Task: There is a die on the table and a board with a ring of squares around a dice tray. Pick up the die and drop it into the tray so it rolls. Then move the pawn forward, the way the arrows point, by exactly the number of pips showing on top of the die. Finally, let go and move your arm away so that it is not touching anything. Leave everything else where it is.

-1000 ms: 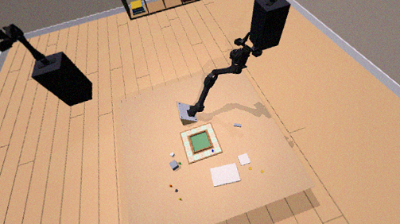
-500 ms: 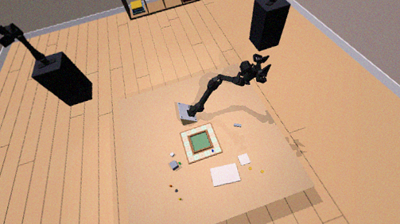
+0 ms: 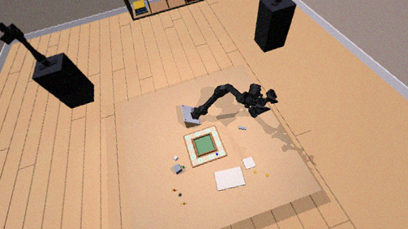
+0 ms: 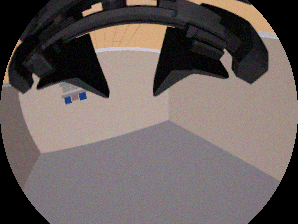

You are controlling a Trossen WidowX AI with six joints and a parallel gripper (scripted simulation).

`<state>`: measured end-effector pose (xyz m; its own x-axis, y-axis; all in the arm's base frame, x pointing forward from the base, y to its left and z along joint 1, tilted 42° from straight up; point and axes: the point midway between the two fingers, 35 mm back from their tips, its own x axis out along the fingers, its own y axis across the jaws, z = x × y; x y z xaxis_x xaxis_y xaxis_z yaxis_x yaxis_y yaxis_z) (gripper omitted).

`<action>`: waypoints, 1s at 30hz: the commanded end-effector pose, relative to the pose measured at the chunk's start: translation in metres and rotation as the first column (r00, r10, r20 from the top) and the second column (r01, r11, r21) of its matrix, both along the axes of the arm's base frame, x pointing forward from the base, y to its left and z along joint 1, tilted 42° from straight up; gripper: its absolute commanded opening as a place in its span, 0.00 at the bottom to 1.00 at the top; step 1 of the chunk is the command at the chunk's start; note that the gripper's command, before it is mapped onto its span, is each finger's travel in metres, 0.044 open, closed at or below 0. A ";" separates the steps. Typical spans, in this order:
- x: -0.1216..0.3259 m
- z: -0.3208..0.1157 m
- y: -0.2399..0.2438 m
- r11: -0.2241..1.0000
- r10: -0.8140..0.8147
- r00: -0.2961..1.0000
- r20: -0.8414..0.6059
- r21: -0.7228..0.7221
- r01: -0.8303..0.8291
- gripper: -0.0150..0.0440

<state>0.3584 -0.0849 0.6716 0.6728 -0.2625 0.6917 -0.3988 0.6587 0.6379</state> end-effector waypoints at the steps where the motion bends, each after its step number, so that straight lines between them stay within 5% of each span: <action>1: 0.036 -0.032 -0.016 0.995 -0.085 0.985 -0.148 -0.073 0.075 0.72; 9: 0.111 -0.126 -0.061 0.944 -0.278 0.833 -0.478 -0.299 0.143 0.72; 17: 0.157 -0.244 -0.115 0.876 -0.418 0.556 -0.718 -0.482 0.035 0.72; 30: 0.152 -0.453 -0.194 0.804 -0.482 0.056 -0.874 -0.467 -0.367 0.72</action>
